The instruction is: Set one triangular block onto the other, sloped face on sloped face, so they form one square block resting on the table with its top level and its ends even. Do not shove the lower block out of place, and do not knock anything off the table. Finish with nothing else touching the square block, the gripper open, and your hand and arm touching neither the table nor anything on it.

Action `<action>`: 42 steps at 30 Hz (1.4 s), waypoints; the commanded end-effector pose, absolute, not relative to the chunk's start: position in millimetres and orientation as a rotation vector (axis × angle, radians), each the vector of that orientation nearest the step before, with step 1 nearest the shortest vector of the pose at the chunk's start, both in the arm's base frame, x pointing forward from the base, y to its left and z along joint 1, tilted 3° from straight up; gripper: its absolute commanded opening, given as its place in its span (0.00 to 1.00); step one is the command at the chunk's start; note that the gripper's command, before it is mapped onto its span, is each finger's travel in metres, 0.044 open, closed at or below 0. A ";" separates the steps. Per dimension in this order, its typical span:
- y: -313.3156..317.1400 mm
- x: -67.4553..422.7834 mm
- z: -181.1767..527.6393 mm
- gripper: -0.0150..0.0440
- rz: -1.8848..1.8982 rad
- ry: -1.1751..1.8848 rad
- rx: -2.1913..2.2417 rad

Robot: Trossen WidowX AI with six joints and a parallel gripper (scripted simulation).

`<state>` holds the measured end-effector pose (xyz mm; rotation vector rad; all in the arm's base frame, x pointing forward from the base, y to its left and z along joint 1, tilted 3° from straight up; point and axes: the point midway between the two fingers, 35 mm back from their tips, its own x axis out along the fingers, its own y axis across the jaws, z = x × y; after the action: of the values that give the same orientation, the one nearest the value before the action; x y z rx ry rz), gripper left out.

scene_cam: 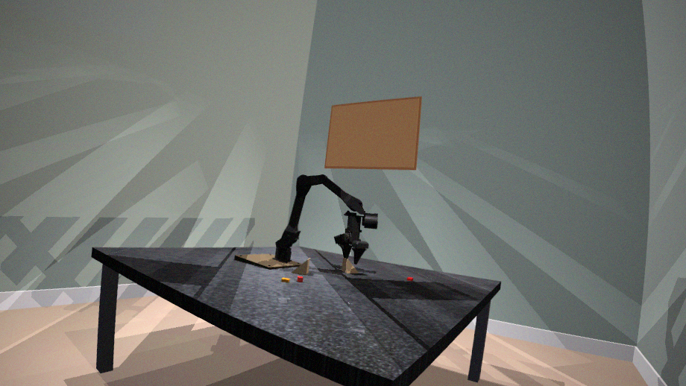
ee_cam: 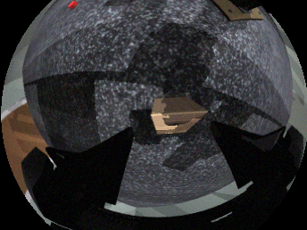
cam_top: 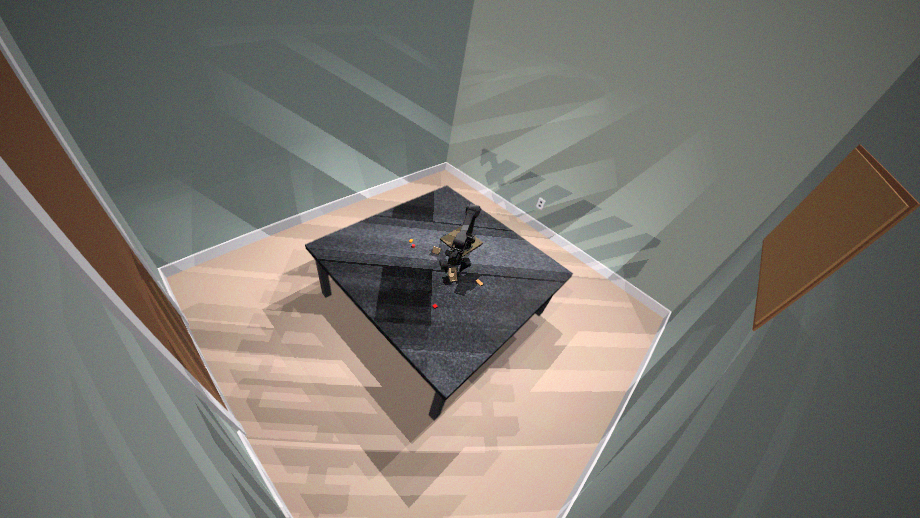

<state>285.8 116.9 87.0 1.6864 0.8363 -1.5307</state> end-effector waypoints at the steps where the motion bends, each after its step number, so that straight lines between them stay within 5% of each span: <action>1: 116.9 284.0 76.0 1.00 -1.544 0.847 1.673; 20: 116.1 283.1 48.0 1.00 -1.544 0.846 1.674; 29: 116.1 283.1 48.0 0.60 -1.544 0.846 1.674; 35: 116.1 283.1 48.0 0.53 -1.544 0.846 1.674; 42: 116.1 282.9 58.1 0.25 -1.543 0.844 1.675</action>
<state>283.2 115.6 50.5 1.6743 0.8393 -1.5461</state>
